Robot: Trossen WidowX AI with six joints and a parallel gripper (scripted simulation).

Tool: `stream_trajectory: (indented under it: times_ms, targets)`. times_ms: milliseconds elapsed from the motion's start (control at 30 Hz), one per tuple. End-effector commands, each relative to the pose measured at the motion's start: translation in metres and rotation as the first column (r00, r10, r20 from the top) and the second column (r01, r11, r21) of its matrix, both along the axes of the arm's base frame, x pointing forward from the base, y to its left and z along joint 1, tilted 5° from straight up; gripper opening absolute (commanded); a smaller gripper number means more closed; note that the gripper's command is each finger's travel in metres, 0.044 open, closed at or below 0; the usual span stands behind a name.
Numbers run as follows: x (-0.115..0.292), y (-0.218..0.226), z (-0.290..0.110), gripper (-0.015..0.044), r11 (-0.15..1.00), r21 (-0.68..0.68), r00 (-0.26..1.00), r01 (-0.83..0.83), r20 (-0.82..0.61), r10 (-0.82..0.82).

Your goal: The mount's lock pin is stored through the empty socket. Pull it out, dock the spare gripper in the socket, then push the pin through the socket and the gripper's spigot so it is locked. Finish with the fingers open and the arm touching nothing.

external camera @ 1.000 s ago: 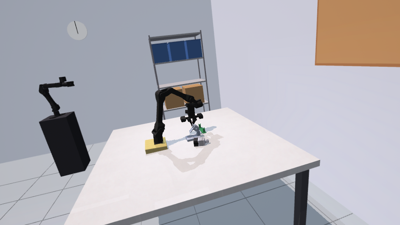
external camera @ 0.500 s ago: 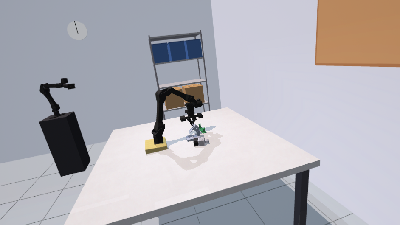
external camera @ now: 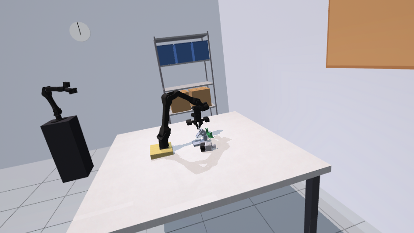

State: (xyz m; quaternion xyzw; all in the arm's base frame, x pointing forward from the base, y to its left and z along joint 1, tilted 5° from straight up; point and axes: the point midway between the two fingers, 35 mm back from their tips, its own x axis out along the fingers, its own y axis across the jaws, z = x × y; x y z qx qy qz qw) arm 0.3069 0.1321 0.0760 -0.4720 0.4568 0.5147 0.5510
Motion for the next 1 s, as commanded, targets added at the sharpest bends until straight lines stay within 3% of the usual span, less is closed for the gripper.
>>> stream_trajectory:
  times_ms: [0, 967]
  targets:
    - [0.002, 0.004, 0.001, 0.0, 1.0, -0.002, 1.0, 0.003, 0.002, -0.003]
    - [0.002, 0.026, 0.006, 0.0, 1.0, -0.006, 1.0, 0.005, -0.014, -0.005]
